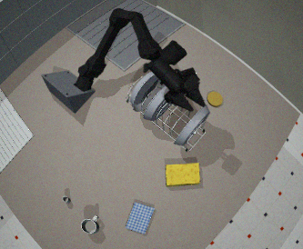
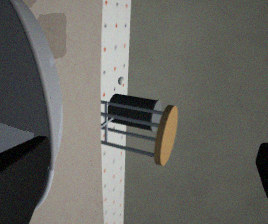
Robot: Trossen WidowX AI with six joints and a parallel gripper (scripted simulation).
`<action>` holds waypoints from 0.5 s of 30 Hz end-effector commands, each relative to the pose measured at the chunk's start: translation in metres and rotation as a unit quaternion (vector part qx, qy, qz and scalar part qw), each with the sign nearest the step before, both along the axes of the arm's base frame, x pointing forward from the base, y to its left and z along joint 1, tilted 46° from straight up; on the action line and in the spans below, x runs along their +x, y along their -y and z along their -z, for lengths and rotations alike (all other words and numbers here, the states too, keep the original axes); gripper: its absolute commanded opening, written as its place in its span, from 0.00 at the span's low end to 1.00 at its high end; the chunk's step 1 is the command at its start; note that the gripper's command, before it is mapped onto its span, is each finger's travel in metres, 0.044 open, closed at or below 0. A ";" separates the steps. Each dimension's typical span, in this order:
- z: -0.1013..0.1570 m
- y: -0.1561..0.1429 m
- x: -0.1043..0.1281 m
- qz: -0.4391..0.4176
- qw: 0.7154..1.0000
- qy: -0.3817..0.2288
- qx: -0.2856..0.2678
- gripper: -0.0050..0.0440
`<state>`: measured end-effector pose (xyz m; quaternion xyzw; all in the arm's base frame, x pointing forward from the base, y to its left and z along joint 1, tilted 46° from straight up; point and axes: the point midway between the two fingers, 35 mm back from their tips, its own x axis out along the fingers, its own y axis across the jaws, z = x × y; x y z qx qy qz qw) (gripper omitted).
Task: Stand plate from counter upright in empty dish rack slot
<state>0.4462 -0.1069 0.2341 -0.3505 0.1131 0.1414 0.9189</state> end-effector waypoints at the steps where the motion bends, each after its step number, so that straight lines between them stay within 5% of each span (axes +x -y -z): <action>1: 0.004 0.003 0.000 0.000 1.000 -0.001 -0.001 1.00; 15: 0.015 0.015 0.001 0.001 1.000 -0.001 -0.006 1.00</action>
